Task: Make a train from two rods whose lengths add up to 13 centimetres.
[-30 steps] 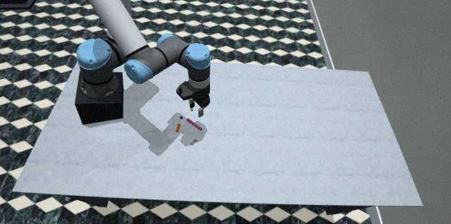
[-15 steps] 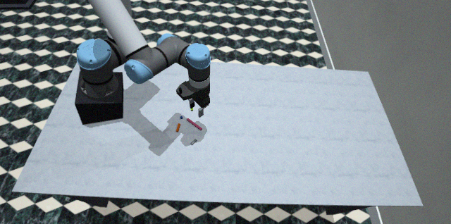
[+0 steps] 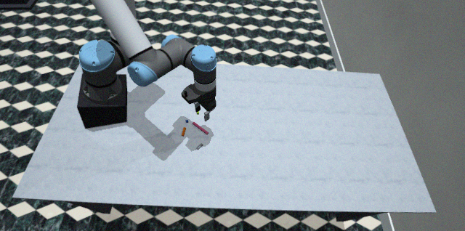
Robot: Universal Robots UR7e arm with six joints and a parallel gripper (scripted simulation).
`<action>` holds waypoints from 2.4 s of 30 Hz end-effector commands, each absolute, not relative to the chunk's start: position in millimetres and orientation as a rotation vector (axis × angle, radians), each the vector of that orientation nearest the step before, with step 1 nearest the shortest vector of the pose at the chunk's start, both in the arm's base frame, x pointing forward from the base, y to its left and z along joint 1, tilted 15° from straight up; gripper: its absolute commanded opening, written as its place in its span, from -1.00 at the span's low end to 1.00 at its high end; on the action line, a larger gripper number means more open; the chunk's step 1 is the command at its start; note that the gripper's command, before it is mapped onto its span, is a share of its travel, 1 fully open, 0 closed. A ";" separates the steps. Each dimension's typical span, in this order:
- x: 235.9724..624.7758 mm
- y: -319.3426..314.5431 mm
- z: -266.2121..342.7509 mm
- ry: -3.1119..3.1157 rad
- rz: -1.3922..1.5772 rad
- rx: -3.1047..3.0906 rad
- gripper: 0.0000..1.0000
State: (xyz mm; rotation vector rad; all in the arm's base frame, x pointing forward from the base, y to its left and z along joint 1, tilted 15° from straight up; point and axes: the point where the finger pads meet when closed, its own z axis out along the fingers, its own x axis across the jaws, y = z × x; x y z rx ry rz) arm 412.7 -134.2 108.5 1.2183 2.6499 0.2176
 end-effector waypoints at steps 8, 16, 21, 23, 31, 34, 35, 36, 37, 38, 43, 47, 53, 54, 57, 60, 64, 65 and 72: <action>396.1 -140.7 83.9 2.728 0.191 1.007 1.00; 367.1 -144.2 45.6 2.824 0.145 0.638 1.00; 351.7 -142.2 27.5 2.856 0.120 0.440 1.00; 349.5 -141.7 25.0 2.860 0.116 0.411 1.00; 342.2 -139.6 16.9 2.869 0.104 0.315 1.00; 342.0 -139.5 16.8 2.869 0.104 0.313 0.07; 342.0 -139.5 16.8 2.869 0.104 0.313 0.07; 342.0 -139.5 16.8 2.869 0.104 0.313 0.07; 342.0 -139.5 16.8 2.869 0.104 0.313 0.07; 342.0 -139.5 16.8 2.869 0.104 0.313 0.07; 342.0 -139.5 16.8 2.869 0.104 0.313 0.07; 342.0 -139.5 16.8 2.869 0.104 0.313 0.07; 342.0 -139.5 16.8 2.869 0.104 0.313 0.07; 342.0 -139.5 16.8 2.869 0.104 0.313 0.07; 342.0 -139.5 16.8 2.869 0.104 0.313 0.07; 342.0 -139.5 16.8 2.869 0.104 0.313 0.07; 342.0 -139.5 16.8 2.869 0.104 0.313 0.07; 342.0 -139.5 16.8 2.869 0.104 0.313 0.07; 342.1 -139.5 16.5 2.869 0.104 0.313 0.07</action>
